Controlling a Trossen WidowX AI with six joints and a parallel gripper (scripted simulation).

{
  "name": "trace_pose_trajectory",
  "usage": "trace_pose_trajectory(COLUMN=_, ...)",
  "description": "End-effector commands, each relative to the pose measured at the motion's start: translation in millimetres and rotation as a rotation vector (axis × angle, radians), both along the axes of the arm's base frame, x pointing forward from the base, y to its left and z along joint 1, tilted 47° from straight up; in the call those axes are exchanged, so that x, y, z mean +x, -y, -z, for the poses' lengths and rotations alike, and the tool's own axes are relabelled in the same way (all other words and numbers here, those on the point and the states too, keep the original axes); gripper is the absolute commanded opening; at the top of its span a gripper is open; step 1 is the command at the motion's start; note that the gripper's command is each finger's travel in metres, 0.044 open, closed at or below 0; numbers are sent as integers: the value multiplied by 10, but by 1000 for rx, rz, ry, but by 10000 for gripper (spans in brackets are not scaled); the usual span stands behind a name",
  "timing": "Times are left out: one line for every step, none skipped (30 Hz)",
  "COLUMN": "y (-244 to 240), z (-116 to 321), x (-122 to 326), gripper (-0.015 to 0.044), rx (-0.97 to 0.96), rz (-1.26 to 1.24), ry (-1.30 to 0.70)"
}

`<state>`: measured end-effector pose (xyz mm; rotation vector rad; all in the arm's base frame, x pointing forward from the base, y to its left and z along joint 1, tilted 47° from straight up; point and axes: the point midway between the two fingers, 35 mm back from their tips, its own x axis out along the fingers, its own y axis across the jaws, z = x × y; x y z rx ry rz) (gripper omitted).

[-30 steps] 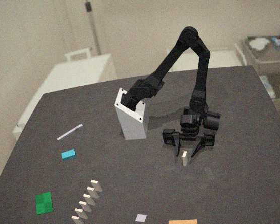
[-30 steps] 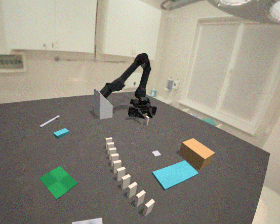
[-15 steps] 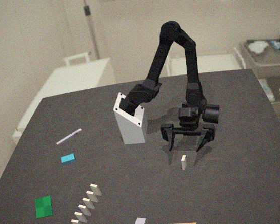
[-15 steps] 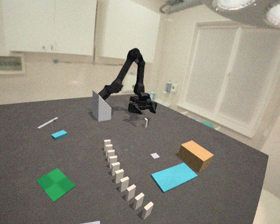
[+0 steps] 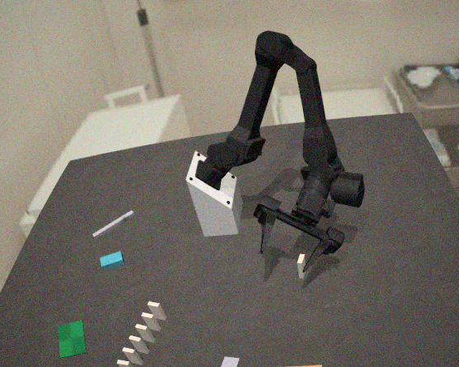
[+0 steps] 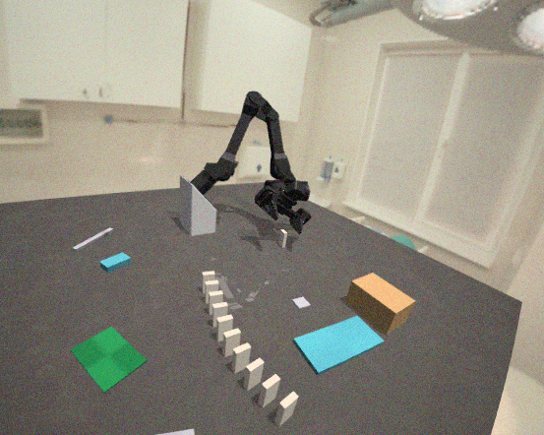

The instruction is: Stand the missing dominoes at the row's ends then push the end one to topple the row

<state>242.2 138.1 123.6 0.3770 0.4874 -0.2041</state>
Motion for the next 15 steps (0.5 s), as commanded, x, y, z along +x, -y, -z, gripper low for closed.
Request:
trace_pose_trajectory(y=182, z=-63, x=255, gripper=440, rx=-232, rz=-281, ry=-201)
trace_pose_trajectory(y=211, z=-67, x=278, gripper=440, rx=-264, rz=-326, ry=-226)
trace_pose_trajectory(y=231, z=-61, x=291, gripper=440, rx=-292, rz=-370, ry=-250)
trace_pose_trajectory(y=244, z=-42, x=293, gripper=440, rx=-323, rz=-429, ry=-283)
trace_pose_trajectory(y=253, z=-15, x=287, gripper=440, rx=-355, rz=-498, ry=-320)
trace_pose_trajectory(y=266, z=24, x=264, gripper=440, rx=-388, rz=-578, ry=-360)
trace_pose_trajectory(y=277, z=59, x=237, gripper=440, rx=-416, rz=-665, ry=-395)
trace_pose_trajectory(y=288, z=86, x=205, gripper=440, rx=-438, rz=-752, ry=-425)
trace_pose_trajectory(y=292, z=106, x=170, gripper=440, rx=-453, rz=-842, ry=-448)
trace_pose_trajectory(y=286, z=117, x=130, gripper=440, rx=-460, rz=-933, ry=-465)
trace_pose_trajectory(y=279, z=119, x=90, gripper=440, rx=-461, rz=-1025, ry=-474)
trace_pose_trajectory(y=269, z=111, x=49, gripper=440, rx=-441, rz=-1099, ry=-480)
trace_pose_trajectory(y=260, z=98, x=17, gripper=440, rx=-425, rz=-1158, ry=-478)
trace_pose_trajectory(y=251, z=83, x=-7, gripper=440, rx=-418, rz=-1212, ry=-471)
trace_pose_trajectory(y=242, z=64, x=-32, gripper=440, rx=-409, rz=-1265, ry=-459)
